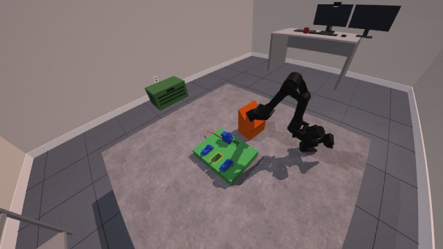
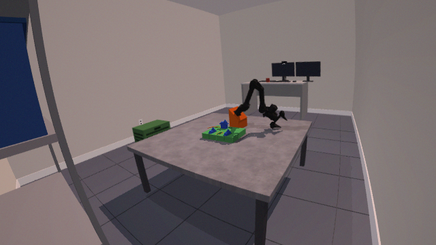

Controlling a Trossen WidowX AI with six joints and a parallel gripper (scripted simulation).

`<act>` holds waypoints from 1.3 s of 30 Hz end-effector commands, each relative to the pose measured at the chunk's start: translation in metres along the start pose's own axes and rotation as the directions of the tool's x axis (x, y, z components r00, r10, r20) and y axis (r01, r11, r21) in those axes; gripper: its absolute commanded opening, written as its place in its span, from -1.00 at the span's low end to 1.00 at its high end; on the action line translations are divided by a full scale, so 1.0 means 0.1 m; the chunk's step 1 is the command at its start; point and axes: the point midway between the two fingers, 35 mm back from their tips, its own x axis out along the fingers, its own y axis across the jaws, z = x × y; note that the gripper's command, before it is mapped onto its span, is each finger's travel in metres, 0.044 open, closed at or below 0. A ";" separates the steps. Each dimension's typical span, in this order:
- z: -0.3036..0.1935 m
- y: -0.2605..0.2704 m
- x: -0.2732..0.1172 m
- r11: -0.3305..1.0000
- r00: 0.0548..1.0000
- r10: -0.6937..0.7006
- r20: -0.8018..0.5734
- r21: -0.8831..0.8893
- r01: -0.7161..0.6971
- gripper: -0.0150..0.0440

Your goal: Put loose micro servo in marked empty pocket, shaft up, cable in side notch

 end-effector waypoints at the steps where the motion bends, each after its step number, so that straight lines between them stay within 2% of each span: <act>1: -0.15 -0.04 -0.01 1.000 0.999 0.003 -0.039 0.029 -0.002 1.00; 10: -0.48 -0.05 -0.08 0.996 0.993 0.029 -0.118 0.089 -0.019 1.00; 17: -0.58 -0.13 -0.11 0.994 0.991 0.029 -0.130 0.106 -0.015 1.00; 27: -1.00 -0.10 -0.27 0.973 0.969 0.060 -0.238 0.231 -0.004 1.00; 39: -1.46 -0.08 -0.50 0.956 0.926 0.076 -0.369 0.291 0.038 1.00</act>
